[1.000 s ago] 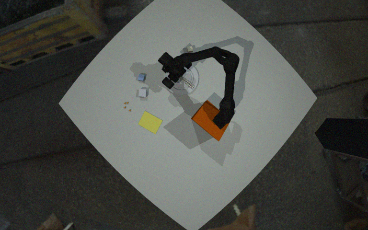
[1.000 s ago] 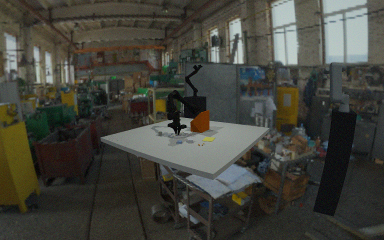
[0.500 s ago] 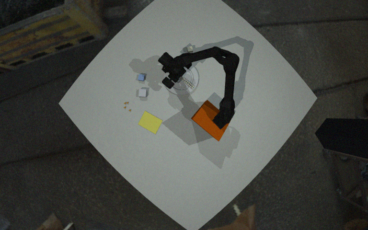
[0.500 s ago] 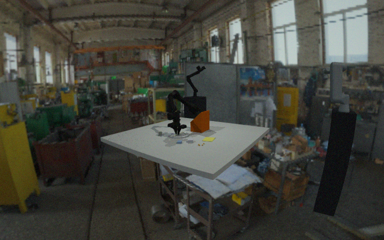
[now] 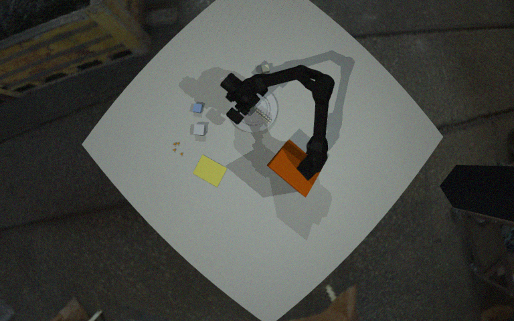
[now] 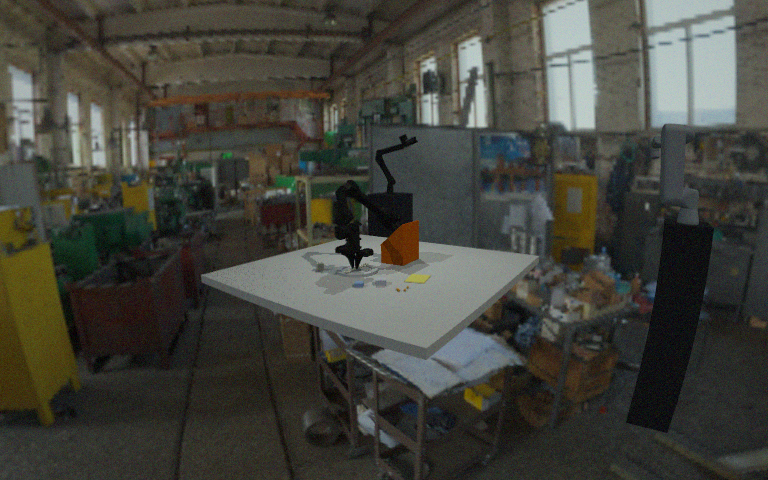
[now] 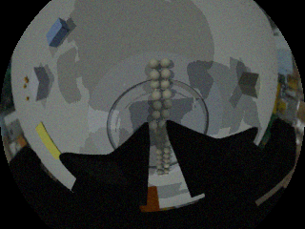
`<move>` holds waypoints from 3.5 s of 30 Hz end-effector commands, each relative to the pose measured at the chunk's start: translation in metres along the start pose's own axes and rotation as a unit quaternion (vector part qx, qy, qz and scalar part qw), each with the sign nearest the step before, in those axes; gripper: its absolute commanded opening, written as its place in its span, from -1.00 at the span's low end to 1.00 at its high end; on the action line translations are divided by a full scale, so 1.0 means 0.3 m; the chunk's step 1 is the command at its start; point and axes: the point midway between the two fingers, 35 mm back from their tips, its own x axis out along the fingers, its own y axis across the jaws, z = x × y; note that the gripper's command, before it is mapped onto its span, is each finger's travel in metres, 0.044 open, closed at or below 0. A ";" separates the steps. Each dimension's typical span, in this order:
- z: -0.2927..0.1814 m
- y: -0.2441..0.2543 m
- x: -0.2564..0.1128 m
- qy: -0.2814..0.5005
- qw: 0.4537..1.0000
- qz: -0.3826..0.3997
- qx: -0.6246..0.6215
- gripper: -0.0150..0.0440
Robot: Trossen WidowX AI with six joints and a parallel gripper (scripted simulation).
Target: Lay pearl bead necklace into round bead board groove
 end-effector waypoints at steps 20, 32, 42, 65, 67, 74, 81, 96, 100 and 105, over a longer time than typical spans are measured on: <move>0.015 0.036 -0.005 -0.004 1.000 0.000 0.002 -0.14; 0.014 0.039 -0.009 -0.002 1.000 -0.002 0.002 0.93; 0.014 0.037 -0.009 -0.002 1.000 -0.002 0.002 1.00; -0.218 0.003 -0.102 -0.001 1.000 -0.001 0.006 0.36; -0.252 0.000 -0.111 -0.001 1.000 -0.001 0.006 0.36; -0.256 -0.001 -0.076 -0.001 1.000 -0.002 0.007 0.36; -0.249 0.004 -0.076 -0.001 1.000 -0.001 0.007 0.36; -0.255 -0.001 0.004 -0.001 1.000 -0.002 0.006 0.36; -0.257 -0.002 0.021 0.000 1.000 -0.002 0.006 0.36; -0.254 -0.004 0.013 -0.002 1.000 -0.001 0.011 0.18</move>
